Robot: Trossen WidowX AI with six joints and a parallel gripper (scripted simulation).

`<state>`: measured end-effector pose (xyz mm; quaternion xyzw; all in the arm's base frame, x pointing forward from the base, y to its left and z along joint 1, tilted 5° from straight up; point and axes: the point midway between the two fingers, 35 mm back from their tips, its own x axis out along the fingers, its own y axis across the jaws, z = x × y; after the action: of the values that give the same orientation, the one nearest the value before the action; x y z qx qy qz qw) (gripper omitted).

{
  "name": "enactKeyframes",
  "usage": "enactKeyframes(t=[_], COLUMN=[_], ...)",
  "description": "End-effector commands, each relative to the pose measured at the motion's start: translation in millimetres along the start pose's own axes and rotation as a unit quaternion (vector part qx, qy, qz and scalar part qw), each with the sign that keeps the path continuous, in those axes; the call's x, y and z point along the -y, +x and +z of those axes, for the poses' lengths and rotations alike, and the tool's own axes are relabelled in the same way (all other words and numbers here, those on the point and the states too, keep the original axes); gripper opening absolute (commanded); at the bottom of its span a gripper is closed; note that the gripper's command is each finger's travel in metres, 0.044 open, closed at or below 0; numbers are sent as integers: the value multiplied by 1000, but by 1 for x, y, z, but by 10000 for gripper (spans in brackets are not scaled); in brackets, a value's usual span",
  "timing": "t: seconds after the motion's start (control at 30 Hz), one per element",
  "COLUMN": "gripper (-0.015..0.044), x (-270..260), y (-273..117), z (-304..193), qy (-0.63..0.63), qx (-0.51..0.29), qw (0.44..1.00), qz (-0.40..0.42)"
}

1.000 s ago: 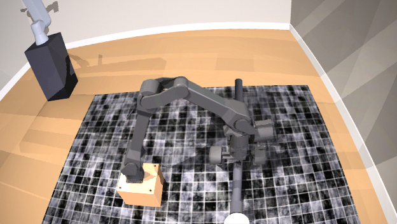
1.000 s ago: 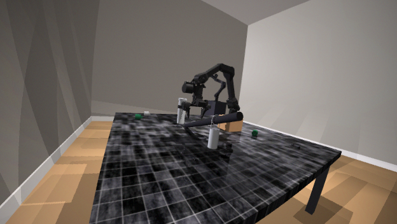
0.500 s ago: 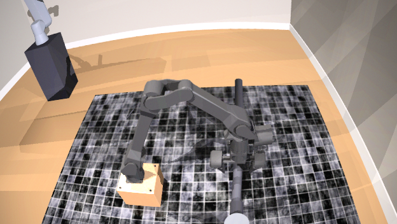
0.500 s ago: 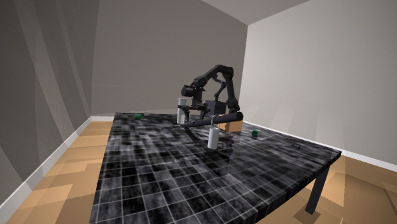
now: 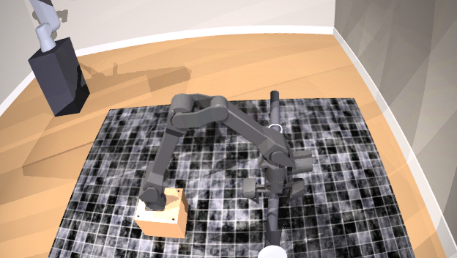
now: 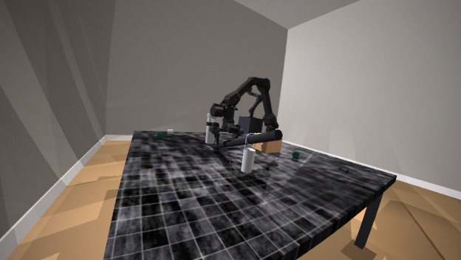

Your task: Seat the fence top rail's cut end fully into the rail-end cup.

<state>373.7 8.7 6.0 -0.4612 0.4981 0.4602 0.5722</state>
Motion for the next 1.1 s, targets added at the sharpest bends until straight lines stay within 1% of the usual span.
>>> enactKeyframes(t=[0.0,0.23,0.57,0.83,1.0,1.07], gripper=[440,440,177,124,0,0], x=[-1,-2,-2,-2,-1,0], y=[8,17,17,17,11,9], z=[-1,-1,-1,-1,-1,-1], qy=[2,2,2,2,2,3], qx=[-2,-2,-2,-2,-2,-7], qw=[1000,1000,1000,1000,1000,1000], qz=[1,1,1,1,1,2])
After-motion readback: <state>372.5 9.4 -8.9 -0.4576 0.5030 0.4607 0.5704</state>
